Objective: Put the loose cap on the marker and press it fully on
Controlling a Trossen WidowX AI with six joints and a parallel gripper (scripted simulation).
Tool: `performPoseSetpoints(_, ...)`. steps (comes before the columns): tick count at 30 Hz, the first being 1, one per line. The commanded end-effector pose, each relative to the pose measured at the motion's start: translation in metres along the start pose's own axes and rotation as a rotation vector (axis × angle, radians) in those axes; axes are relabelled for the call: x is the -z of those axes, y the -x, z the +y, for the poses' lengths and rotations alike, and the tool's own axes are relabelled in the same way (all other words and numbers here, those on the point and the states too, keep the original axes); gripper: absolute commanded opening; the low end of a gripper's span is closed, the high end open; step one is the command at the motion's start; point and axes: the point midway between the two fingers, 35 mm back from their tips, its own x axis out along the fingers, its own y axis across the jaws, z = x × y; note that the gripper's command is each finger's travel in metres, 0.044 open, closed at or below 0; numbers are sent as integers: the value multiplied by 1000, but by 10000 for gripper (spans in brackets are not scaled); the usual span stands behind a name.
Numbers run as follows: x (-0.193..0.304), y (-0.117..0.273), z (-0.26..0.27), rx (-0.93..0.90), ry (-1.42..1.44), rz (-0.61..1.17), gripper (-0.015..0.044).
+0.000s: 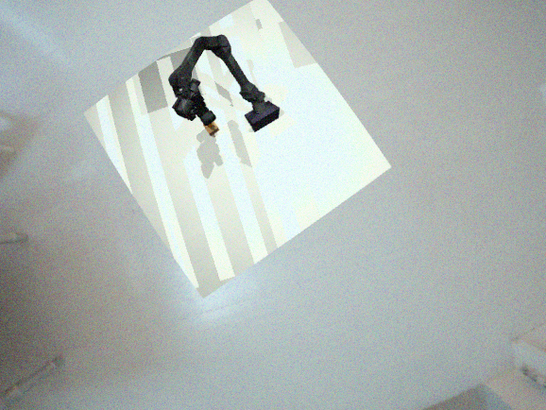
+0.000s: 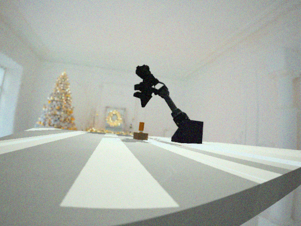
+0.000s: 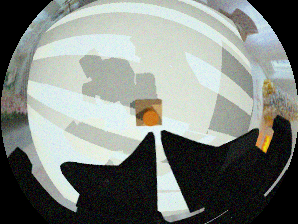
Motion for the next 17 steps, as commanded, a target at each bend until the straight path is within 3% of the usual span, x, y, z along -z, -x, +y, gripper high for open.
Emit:
performPoseSetpoints(1, 1, 2, 0, -2, 0, 6, 105)
performPoseSetpoints(13, 1, 2, 0, -2, 0, 6, 420)
performPoseSetpoints(17, 1, 2, 0, -2, 0, 6, 440)
